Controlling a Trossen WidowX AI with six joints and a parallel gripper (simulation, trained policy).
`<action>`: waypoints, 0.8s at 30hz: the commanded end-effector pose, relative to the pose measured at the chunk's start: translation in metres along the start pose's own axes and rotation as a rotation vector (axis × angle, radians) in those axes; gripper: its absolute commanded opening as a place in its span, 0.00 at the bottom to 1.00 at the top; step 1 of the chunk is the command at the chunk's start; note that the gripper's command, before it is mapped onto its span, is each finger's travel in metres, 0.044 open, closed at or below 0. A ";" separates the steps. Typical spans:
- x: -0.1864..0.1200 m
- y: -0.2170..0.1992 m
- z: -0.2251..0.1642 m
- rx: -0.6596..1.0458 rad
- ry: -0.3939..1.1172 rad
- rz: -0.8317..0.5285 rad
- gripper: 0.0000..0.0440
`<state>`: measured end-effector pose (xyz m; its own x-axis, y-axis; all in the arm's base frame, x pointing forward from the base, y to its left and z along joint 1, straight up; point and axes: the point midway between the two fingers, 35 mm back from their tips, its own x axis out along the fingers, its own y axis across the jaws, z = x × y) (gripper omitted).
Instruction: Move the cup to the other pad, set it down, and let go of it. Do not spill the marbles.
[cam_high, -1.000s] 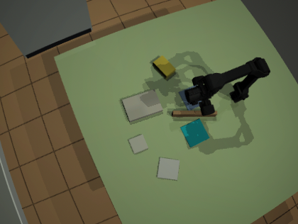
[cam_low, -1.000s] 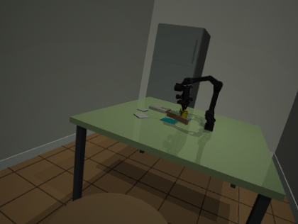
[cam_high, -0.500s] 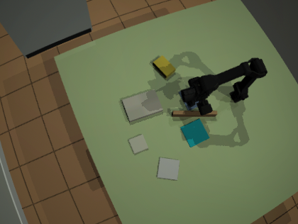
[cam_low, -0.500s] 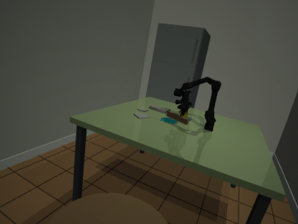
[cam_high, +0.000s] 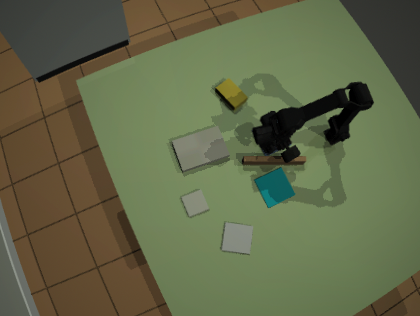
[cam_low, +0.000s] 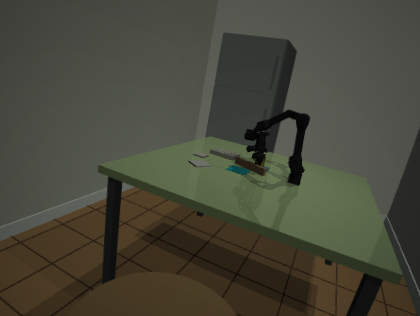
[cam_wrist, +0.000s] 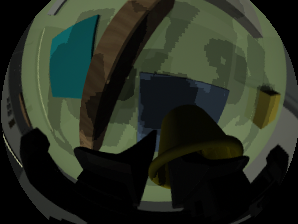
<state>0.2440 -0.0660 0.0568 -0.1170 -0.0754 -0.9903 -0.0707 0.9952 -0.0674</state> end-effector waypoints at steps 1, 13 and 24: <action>-0.001 -0.001 0.003 -0.041 -0.010 0.003 0.01; -0.025 -0.004 0.016 -0.112 -0.065 0.000 0.04; -0.053 0.003 0.030 -0.143 -0.120 -0.012 0.03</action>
<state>0.2734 -0.0607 0.0956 -0.0244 -0.0708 -0.9972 -0.2039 0.9769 -0.0644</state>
